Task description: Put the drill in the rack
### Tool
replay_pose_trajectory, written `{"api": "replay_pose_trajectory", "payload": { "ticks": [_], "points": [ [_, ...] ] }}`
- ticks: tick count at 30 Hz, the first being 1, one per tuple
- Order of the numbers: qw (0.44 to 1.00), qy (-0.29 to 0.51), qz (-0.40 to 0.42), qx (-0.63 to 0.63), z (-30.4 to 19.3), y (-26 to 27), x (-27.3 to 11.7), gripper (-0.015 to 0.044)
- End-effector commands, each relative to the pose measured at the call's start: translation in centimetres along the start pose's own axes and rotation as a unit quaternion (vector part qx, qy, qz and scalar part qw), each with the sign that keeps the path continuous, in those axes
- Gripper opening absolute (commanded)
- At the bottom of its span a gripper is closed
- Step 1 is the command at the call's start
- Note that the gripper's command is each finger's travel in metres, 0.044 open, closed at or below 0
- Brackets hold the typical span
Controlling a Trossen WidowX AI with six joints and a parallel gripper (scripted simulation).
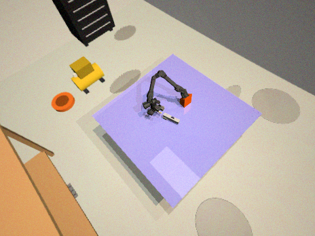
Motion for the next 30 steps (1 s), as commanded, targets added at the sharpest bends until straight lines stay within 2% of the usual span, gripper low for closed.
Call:
{"api": "replay_pose_trajectory", "payload": {
  "ticks": [1, 30],
  "points": [
    [1.000, -0.001, -0.002, 0.002, 0.0, 0.0, -0.3, 0.0000],
    [1.000, -0.002, -0.002, 0.002, 0.4, 0.2, -1.7, 0.0000]
  ]
}}
Point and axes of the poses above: the point midway between the two fingers, 35 mm back from their tips, its own x axis out along the fingers, its own y axis across the jaws, z = x × y, the point moved 9 cm from there along -x, back along the fingers, and after that the axes turned 8 degrees about x, right-handed, at the moved point
